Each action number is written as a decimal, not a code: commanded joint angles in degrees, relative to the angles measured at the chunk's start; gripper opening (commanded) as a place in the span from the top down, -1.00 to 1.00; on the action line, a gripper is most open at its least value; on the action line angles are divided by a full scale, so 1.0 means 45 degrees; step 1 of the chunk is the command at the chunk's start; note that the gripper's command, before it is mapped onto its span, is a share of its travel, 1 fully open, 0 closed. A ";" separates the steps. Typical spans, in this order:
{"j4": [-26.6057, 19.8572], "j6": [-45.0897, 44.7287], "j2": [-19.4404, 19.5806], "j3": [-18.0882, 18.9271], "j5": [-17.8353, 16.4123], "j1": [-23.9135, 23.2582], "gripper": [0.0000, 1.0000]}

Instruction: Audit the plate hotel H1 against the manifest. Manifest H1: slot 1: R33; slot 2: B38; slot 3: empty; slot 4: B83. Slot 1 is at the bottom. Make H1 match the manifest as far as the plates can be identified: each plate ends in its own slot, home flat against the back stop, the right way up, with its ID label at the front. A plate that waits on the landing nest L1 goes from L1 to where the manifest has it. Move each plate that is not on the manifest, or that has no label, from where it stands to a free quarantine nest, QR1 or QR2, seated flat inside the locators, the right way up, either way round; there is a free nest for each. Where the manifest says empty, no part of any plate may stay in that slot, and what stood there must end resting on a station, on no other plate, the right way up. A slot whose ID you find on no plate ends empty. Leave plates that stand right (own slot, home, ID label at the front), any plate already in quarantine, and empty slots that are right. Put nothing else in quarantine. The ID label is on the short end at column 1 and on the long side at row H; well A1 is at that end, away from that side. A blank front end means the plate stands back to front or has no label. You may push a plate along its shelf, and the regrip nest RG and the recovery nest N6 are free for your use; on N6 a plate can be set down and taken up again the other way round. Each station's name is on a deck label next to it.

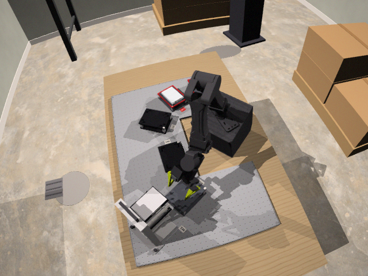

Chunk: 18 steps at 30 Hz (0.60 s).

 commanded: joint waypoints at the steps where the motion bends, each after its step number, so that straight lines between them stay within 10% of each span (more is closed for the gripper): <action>1: 0.0577 -0.0002 0.0401 -0.0344 0.0058 -0.0058 -1.00; 18: 0.1934 -0.0087 0.1834 0.0285 -0.0073 -0.0190 -1.00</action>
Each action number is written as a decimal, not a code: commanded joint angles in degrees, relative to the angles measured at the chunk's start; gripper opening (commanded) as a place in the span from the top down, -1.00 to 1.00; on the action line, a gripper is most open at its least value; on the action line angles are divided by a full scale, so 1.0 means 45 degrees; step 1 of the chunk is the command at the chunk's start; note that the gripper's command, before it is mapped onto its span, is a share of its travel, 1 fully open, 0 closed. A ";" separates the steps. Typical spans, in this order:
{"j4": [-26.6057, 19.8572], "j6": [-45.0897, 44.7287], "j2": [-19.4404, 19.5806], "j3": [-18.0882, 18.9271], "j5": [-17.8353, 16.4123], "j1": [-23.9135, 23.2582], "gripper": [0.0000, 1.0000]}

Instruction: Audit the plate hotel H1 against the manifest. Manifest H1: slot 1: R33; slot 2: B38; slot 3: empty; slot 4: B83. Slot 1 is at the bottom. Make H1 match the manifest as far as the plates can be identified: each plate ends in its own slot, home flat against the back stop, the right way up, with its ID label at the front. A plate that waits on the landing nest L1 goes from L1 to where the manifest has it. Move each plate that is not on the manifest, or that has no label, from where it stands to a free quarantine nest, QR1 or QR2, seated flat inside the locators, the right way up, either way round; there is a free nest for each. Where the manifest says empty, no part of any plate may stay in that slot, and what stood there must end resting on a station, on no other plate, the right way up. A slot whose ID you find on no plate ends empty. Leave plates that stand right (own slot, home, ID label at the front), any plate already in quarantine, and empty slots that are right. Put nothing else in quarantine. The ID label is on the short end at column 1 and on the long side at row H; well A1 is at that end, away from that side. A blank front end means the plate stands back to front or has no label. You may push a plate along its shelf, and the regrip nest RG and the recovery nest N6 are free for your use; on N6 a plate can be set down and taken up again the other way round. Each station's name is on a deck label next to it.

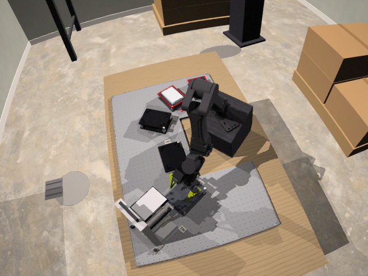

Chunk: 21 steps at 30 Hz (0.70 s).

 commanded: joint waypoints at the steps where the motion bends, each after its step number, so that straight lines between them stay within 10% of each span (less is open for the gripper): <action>1: 0.0305 -0.0107 0.0302 0.0487 -0.0098 -0.0207 -1.00; 21: -0.0775 -0.0254 0.0897 0.1882 -0.0359 -0.0489 -1.00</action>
